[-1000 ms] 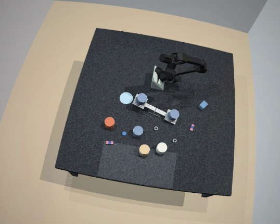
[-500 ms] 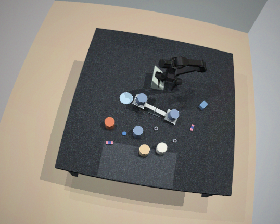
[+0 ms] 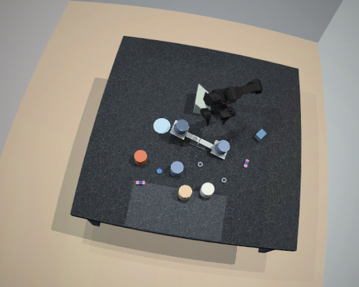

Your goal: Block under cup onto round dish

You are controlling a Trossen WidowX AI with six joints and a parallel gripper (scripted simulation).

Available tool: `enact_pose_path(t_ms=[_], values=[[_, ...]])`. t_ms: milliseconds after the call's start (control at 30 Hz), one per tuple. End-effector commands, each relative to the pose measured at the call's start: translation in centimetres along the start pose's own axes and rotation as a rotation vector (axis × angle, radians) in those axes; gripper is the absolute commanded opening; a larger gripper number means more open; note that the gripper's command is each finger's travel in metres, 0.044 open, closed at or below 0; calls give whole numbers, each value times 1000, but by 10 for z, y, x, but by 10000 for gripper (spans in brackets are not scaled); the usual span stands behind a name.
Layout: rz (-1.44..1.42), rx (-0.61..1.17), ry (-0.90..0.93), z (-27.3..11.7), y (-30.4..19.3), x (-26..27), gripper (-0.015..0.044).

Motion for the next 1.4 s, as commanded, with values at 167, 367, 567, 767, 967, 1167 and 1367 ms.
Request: enact_pose_path(t_ms=[167, 367, 567, 767, 967, 1167, 1367], values=[[-266, 101, 102, 30, 25, 13, 440], [-449, 160, 183, 54, 40, 25, 440], [-631, 211, 271, 79, 53, 41, 440], [-766, 244, 341, 99, 60, 55, 440], [-815, 260, 339, 99, 61, 56, 440], [-929, 296, 333, 99, 62, 58, 440], [-910, 303, 344, 110, 58, 59, 440]])
Point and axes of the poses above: the point midway between the two fingers, 35 mm back from their tips, its own z axis out along the fingers, its own x axis across the jaws, y = z × x, the point moved 1 cm from there along -z, back along the fingers, and after that the axes turned 4 degrees about z, right-handed, at the moved point
